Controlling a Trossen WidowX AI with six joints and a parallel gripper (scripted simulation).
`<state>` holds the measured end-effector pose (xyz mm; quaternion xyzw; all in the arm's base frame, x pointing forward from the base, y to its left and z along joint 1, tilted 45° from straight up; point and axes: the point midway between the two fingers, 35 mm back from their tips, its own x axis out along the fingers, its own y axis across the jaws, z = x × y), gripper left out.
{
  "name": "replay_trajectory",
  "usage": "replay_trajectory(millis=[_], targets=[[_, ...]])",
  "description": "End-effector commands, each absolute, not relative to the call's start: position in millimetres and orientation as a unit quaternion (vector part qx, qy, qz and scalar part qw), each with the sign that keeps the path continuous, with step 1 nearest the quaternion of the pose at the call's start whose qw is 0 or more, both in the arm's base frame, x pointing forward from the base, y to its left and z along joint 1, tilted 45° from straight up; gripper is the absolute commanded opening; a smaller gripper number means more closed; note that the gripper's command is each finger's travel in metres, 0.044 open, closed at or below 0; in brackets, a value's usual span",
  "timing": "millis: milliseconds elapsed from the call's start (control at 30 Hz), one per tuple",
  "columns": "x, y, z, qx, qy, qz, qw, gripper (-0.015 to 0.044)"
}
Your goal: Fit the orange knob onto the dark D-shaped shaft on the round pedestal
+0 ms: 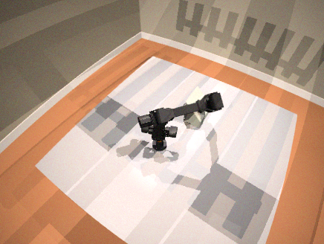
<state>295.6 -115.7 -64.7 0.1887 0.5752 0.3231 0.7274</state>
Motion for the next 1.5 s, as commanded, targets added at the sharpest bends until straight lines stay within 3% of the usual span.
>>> replay_trajectory(millis=[0,1467], targets=[[295.4,-114.4,-65.1,0.184,0.573,0.327,0.729,0.0],[297.1,-115.3,-66.1,0.107,0.535,0.386,0.744,0.0]])
